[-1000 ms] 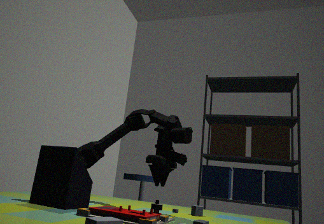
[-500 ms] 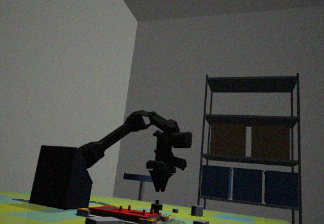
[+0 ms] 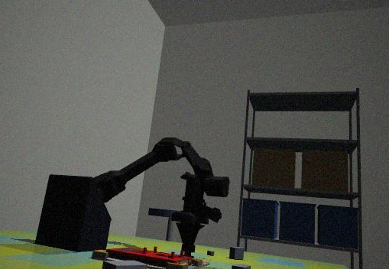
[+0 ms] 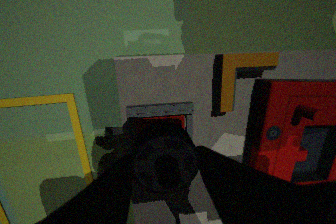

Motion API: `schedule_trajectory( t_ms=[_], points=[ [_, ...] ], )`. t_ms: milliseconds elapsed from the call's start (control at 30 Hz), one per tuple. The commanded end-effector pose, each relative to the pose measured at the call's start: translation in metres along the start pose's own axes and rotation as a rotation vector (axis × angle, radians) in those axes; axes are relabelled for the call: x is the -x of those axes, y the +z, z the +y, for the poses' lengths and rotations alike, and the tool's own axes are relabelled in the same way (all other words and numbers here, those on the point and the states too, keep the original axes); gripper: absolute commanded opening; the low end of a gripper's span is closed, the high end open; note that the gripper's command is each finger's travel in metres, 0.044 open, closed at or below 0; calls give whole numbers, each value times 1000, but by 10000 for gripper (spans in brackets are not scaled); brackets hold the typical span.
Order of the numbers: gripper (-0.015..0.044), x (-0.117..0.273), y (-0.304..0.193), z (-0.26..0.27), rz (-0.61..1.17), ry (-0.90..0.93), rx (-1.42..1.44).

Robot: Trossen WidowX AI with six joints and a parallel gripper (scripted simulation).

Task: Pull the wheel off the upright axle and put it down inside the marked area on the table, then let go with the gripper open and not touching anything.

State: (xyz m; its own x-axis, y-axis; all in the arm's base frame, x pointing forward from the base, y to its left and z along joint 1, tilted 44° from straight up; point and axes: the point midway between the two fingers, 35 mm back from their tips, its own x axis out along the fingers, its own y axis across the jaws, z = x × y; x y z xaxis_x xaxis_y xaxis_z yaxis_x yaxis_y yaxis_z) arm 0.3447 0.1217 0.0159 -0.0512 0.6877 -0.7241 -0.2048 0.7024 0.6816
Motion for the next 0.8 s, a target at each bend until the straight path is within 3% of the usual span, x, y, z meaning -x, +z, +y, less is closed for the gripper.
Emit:
schedule_trajectory(
  t_ms=[0,100,300,767],
  points=[
    [162,0,0,1,1,0,5],
    [142,0,0,1,1,0,5],
    [0,1,1,1,1,0,4],
    [0,6,1,0,0,0,3]
  ],
)
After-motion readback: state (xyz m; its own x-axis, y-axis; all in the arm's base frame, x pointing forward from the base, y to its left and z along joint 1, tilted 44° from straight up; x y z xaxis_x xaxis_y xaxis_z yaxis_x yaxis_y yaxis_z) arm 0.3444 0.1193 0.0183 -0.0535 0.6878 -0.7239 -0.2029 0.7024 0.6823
